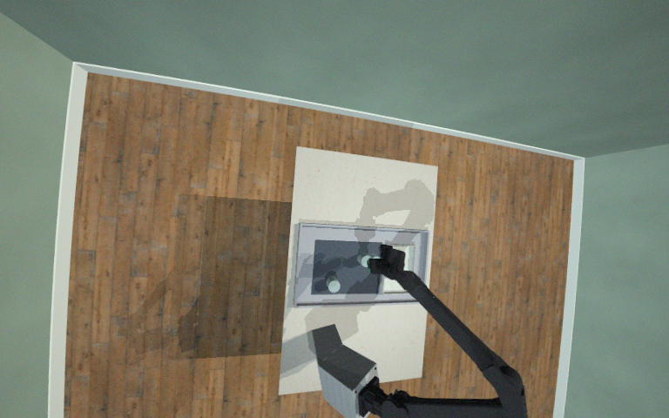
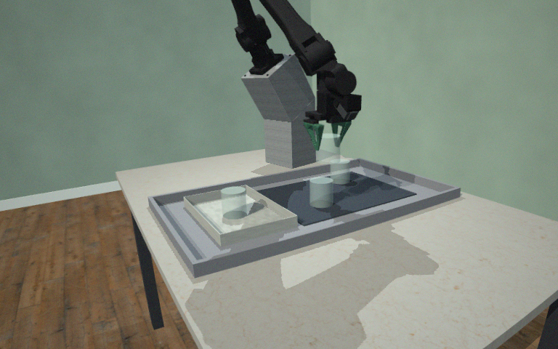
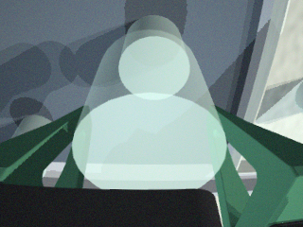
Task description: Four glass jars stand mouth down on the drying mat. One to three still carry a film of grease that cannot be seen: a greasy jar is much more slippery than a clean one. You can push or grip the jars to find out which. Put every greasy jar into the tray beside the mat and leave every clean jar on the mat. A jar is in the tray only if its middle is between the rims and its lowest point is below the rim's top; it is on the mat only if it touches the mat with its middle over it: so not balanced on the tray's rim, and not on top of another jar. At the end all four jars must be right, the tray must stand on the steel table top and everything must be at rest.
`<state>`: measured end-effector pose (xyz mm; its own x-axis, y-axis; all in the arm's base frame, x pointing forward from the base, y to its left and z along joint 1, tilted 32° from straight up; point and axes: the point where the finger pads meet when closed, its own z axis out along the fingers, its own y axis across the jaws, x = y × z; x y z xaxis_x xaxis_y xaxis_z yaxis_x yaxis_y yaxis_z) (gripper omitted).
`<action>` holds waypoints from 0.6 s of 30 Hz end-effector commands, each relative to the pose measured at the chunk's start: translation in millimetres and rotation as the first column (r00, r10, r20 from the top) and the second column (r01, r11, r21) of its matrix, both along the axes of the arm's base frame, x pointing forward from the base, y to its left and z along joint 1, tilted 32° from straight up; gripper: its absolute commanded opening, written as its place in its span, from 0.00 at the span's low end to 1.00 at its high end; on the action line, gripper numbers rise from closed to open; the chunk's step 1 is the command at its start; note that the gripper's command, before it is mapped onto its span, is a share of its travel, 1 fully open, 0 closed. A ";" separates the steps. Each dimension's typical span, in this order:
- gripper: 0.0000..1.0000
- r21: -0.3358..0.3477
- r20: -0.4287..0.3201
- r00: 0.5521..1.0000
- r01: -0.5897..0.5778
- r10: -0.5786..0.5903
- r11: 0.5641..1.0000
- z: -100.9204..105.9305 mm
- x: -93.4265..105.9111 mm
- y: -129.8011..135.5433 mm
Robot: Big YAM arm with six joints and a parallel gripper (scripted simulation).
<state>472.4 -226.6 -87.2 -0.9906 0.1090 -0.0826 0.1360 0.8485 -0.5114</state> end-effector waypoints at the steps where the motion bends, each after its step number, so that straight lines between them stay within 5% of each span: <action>1: 0.00 -0.011 0.033 0.999 -0.012 0.013 1.000 27.4 8.3 -16.0; 18: 0.00 -0.011 0.033 0.999 -0.012 0.013 1.000 53.4 3.8 -58.4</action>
